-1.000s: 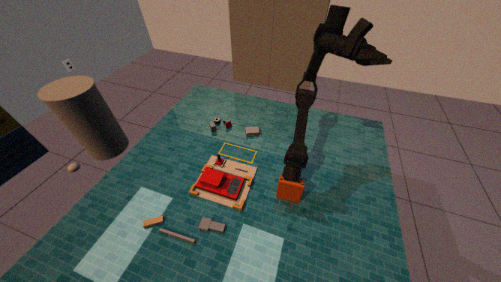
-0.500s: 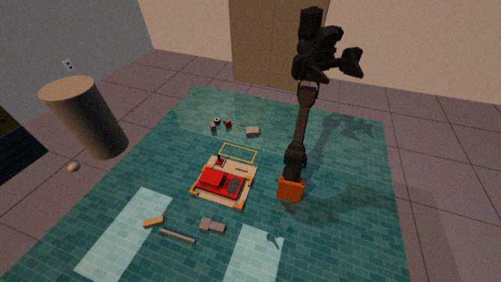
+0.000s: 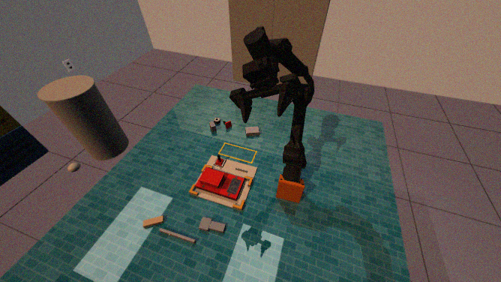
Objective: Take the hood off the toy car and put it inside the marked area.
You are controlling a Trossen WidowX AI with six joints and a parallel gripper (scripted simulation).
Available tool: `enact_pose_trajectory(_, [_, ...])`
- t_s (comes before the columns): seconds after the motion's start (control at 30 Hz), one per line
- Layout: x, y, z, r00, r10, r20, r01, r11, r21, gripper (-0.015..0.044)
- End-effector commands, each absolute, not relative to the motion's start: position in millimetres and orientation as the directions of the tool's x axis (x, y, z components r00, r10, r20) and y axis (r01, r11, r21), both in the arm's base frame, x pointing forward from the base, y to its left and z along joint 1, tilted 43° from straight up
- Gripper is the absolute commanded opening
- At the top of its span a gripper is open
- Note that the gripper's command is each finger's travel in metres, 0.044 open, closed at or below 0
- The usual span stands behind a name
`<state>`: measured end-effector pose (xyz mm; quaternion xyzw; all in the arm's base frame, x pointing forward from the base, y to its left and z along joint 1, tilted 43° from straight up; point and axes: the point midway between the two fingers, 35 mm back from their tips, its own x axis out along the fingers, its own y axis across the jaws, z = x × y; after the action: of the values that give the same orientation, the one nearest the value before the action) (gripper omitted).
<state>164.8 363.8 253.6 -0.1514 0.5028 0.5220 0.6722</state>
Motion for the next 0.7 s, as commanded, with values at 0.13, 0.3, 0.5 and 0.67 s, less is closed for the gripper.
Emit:
enact_pose_trajectory(0.13, [257, 317, 176, 0.113, 0.291, -0.95, -0.614, 0.772, 0.163, 0.044])
enact_pose_trajectory(0.3, [304, 269, 130, 0.16, 0.084, -0.984, -0.418, 0.908, 0.01, 0.044])
enact_pose_trajectory(0.5, [343, 198, 81, 0.145, -0.184, -0.972, -0.185, 0.96, -0.209, 0.044])
enact_pose_trajectory(0.67, [363, 129, 43, 0.081, -0.404, -0.911, -0.008, 0.914, -0.406, 0.044])
